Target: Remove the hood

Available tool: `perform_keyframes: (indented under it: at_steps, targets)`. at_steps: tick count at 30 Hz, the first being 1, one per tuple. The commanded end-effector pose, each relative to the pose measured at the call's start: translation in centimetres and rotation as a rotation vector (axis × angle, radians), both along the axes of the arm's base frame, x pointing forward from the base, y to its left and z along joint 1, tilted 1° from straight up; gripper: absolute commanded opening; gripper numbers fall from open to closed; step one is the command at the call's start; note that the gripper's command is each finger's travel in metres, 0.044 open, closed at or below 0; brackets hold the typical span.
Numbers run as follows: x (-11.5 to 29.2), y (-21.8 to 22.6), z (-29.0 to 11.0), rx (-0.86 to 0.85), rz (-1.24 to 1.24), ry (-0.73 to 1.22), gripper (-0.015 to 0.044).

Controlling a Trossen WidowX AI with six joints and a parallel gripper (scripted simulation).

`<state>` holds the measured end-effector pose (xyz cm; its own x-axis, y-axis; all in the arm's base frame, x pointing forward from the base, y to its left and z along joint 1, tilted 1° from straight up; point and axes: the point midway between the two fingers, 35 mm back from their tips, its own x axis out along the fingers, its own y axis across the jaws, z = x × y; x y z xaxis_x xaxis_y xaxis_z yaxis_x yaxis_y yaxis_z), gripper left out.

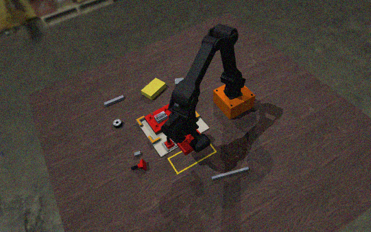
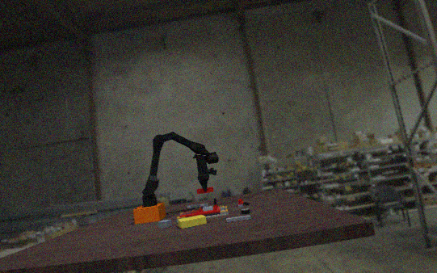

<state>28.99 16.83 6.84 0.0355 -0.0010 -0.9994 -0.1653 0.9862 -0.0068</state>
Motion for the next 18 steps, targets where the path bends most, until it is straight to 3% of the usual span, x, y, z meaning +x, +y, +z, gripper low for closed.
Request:
perform_keyframes:
  at_steps: [1,18]
  targets:
    - [-0.1,-0.1,-0.2,-0.003,-0.009,0.002,0.0]
    - [0.0,0.0,-1.3,-0.003,-0.009,0.002,0.0]
